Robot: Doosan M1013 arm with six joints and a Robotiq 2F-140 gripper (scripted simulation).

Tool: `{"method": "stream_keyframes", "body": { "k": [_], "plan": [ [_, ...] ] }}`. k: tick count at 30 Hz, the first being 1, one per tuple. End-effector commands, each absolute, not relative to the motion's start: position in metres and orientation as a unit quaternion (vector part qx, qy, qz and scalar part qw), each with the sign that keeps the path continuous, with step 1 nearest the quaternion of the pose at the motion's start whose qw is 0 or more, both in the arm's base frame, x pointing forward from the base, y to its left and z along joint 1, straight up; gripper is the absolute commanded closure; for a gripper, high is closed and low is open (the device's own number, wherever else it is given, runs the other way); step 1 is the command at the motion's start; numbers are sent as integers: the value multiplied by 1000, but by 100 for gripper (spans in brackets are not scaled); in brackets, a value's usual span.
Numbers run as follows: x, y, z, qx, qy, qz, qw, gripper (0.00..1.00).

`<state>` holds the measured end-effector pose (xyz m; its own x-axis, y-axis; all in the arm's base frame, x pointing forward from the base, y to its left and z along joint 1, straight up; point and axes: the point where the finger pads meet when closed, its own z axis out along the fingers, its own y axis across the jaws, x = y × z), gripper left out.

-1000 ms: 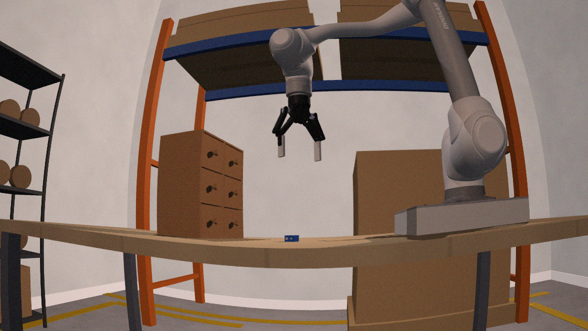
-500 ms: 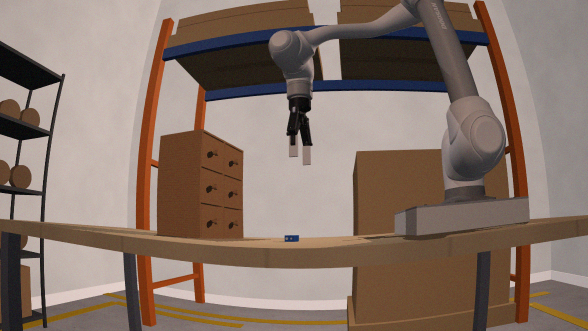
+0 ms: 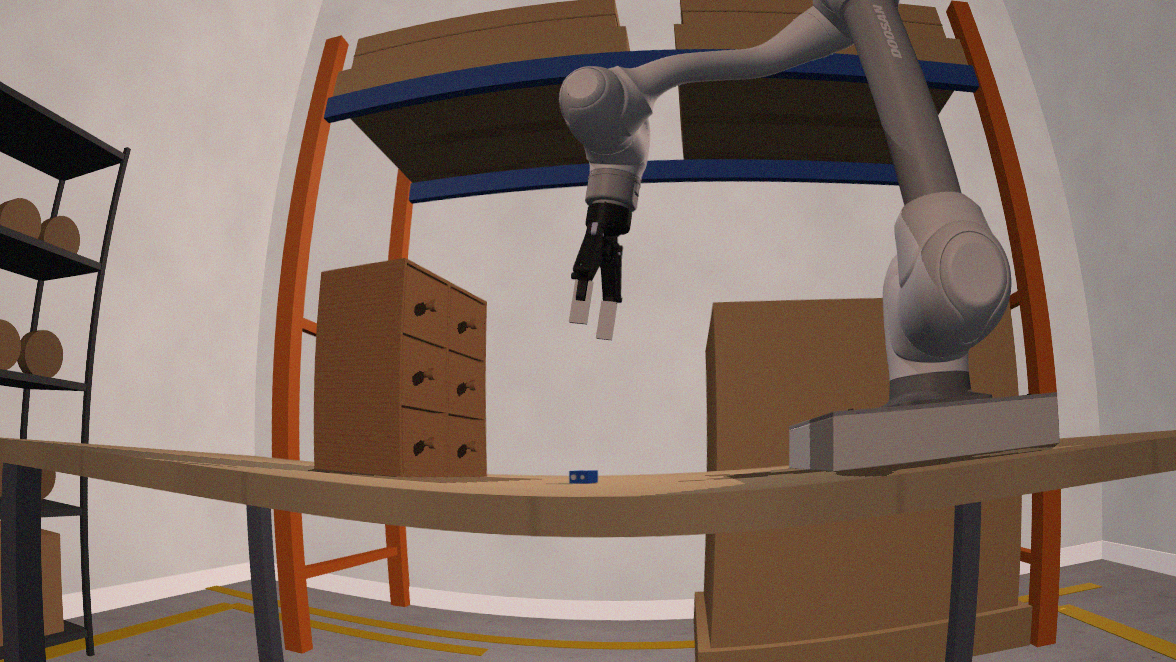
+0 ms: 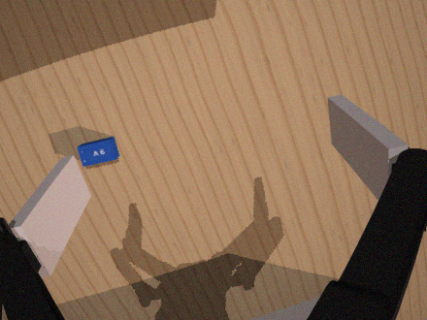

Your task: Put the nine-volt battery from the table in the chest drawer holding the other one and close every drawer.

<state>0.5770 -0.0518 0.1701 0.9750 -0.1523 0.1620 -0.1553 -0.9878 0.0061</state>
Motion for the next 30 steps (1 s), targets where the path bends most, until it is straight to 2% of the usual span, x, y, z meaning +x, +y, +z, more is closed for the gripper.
{"method": "stream_keyframes", "body": {
  "k": [1, 17, 30],
  "plan": [
    [581, -51, 164, 990, -75, 116, 9, 0],
    [619, -58, 125, 937, -71, 340, 27, 0],
    [640, -61, 104, 887, -67, 456, 34, 0]
  ]
}}
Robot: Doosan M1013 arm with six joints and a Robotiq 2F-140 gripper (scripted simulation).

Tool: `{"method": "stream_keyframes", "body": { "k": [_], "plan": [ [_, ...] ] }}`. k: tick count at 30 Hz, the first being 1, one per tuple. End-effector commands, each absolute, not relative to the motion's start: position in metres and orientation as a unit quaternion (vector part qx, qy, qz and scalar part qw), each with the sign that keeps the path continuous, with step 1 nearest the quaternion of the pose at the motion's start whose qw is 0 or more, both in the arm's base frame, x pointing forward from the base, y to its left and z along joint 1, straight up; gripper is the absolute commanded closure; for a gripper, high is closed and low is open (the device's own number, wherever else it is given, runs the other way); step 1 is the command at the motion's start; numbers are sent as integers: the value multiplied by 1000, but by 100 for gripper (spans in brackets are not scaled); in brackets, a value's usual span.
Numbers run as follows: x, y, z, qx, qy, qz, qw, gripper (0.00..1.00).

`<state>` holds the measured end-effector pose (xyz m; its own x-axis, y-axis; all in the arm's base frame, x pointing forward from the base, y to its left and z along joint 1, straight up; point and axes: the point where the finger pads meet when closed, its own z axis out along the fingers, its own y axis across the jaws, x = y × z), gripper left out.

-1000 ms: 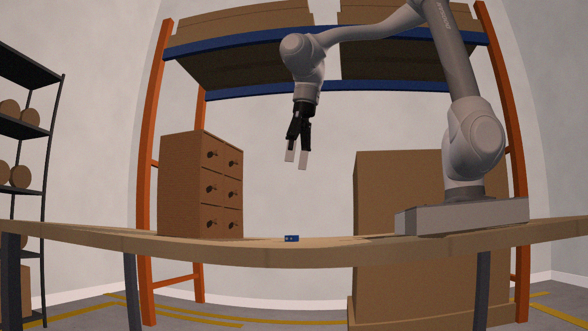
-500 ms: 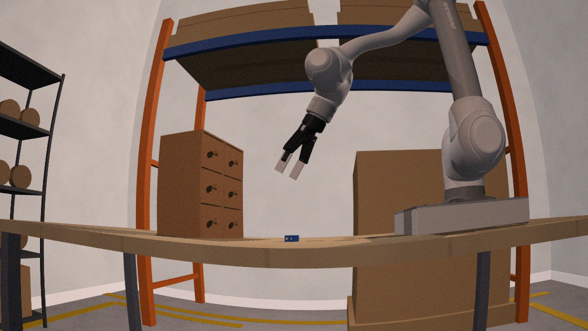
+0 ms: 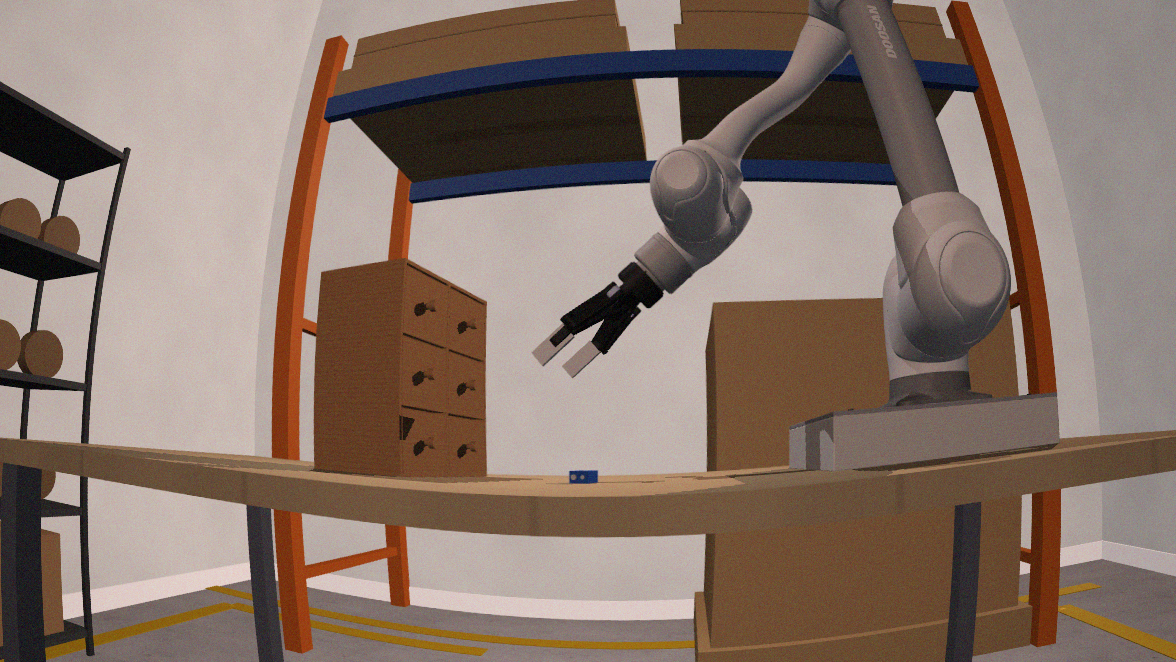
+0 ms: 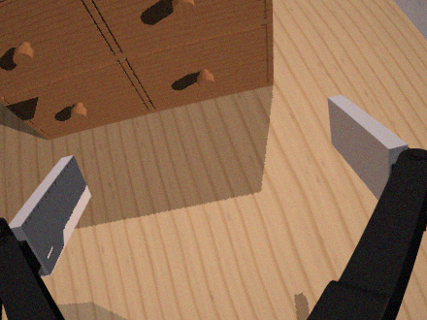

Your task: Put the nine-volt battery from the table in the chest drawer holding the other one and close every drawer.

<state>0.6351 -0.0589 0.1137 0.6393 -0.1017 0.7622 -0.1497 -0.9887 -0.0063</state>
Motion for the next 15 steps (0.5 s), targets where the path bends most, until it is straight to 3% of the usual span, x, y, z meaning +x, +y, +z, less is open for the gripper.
{"method": "stream_keyframes", "body": {
  "k": [1, 15],
  "plan": [
    [642, -61, 103, 881, -67, 466, 35, 0],
    [658, -64, 87, 833, -63, 549, 41, 0]
  ]
}}
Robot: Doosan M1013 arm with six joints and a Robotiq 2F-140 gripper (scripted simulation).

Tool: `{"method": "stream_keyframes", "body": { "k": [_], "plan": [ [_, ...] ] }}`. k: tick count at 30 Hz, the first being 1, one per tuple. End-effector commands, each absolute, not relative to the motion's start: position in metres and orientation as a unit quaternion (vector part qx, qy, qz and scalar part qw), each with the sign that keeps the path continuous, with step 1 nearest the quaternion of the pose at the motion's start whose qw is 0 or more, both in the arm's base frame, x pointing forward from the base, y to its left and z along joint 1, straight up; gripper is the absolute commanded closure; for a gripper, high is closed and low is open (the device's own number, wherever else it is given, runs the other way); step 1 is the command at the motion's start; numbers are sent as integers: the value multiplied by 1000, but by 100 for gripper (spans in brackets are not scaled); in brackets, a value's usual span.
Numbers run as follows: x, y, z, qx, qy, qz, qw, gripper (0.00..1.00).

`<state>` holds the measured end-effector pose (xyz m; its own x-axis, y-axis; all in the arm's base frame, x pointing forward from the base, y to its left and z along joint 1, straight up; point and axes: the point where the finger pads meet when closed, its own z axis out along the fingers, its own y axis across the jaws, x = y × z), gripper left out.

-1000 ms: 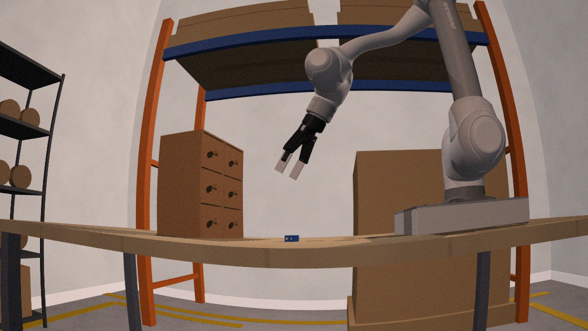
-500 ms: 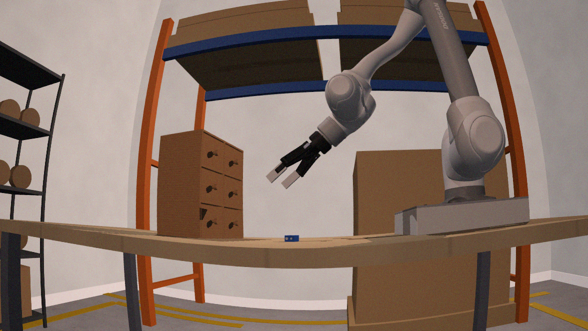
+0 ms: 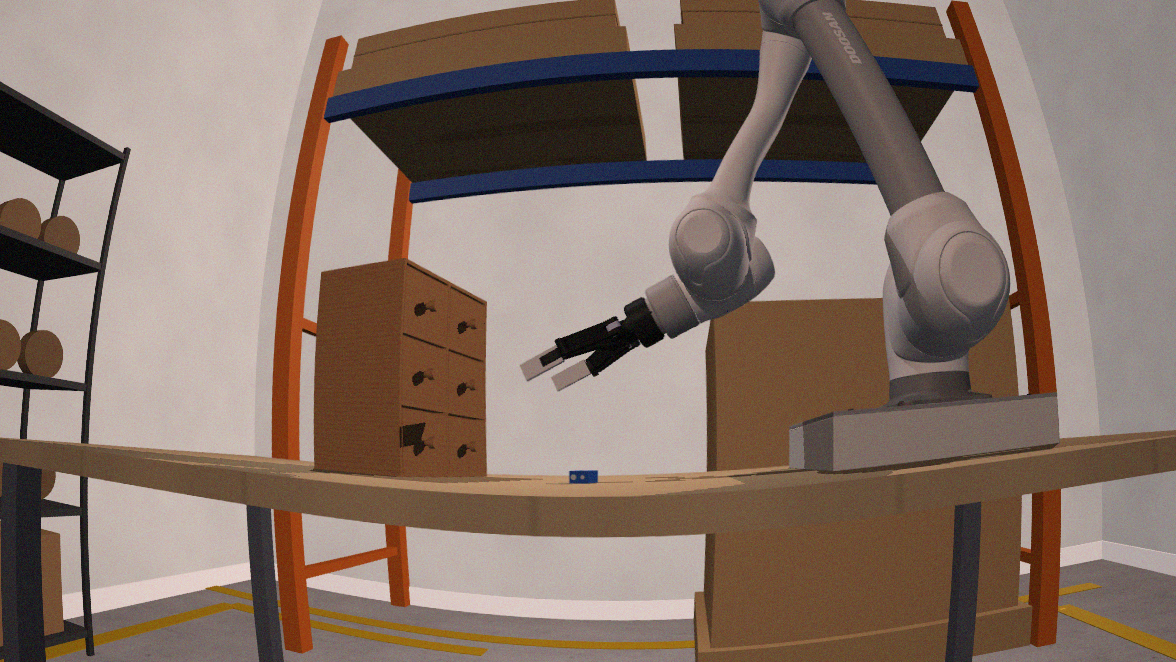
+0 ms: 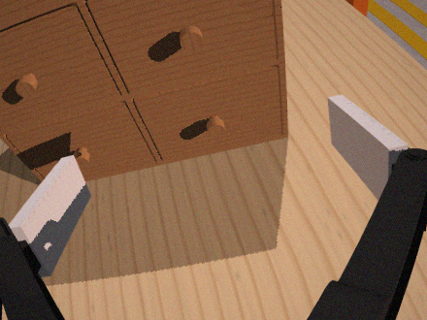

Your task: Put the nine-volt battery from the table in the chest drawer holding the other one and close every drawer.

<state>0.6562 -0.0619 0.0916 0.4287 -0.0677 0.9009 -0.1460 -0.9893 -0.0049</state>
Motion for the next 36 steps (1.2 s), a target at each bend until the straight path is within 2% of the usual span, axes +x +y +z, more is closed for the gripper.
{"method": "stream_keyframes", "body": {
  "k": [1, 16, 17, 36],
  "plan": [
    [659, -64, 86, 830, -63, 553, 42, 0],
    [662, -64, 83, 819, -62, 569, 43, 0],
    [662, -64, 83, 819, -62, 569, 43, 80],
    [662, -64, 83, 819, -62, 569, 43, 80]
  ]
}}
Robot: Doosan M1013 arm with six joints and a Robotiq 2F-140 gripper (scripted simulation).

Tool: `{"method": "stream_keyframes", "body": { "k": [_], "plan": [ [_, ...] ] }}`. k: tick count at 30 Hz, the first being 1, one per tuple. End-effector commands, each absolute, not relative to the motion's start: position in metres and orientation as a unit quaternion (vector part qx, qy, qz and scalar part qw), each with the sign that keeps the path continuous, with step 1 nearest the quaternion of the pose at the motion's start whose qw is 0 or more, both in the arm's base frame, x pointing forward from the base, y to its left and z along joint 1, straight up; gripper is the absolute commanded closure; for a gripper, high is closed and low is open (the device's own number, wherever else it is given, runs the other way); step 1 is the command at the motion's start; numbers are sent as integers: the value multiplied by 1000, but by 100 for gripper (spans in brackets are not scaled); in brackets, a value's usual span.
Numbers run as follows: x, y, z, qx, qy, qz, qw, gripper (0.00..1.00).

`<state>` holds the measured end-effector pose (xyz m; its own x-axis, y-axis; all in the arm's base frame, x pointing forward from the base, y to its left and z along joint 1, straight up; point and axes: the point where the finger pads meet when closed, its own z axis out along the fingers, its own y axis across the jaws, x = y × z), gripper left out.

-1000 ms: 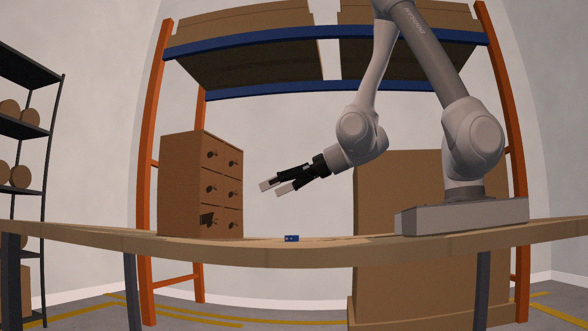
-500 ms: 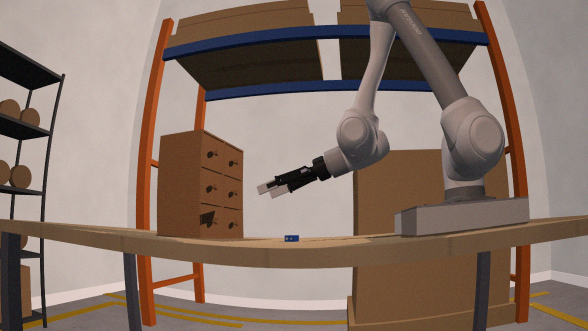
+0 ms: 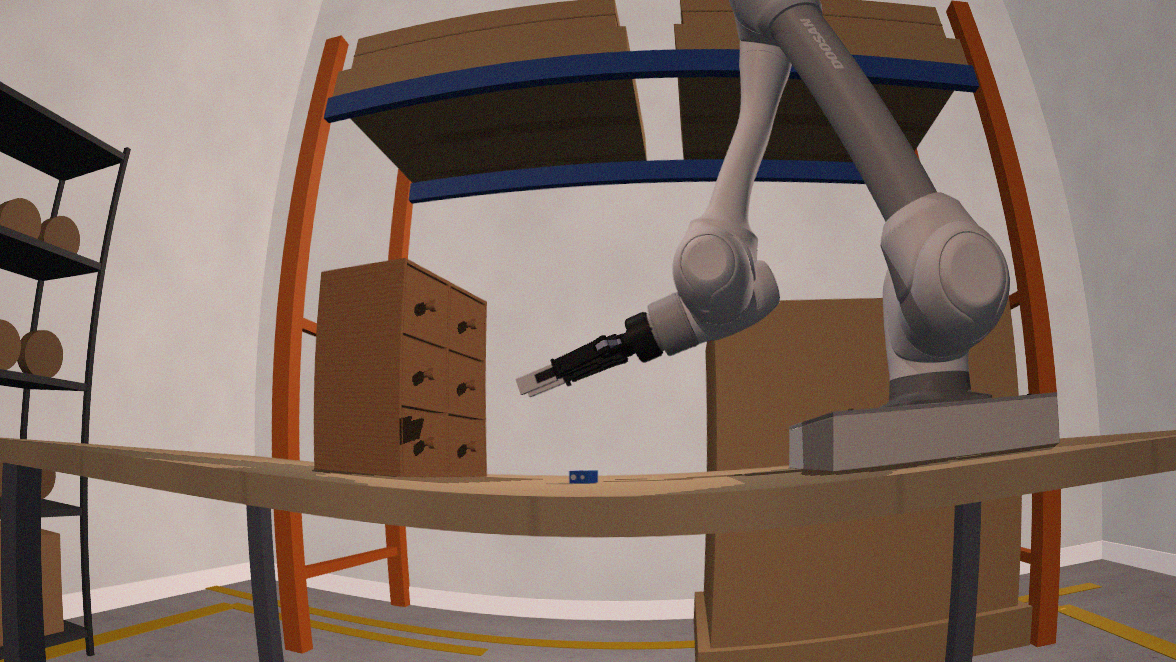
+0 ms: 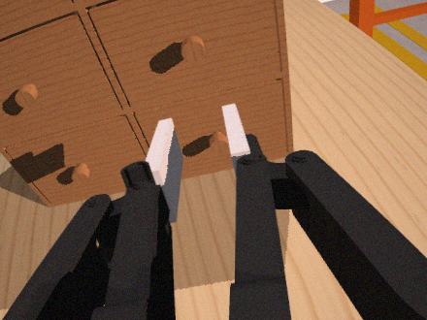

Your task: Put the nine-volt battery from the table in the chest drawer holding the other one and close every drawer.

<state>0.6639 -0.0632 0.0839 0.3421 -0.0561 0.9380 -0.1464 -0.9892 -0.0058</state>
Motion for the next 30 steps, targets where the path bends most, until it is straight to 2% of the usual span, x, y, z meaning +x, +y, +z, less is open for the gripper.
{"method": "stream_keyframes", "body": {
  "k": [1, 12, 30],
  "plan": [
    [662, -64, 83, 819, -62, 569, 43, 80],
    [670, -65, 70, 819, -62, 569, 43, 80],
    [716, -73, -2, 819, -62, 569, 43, 80]
  ]
}}
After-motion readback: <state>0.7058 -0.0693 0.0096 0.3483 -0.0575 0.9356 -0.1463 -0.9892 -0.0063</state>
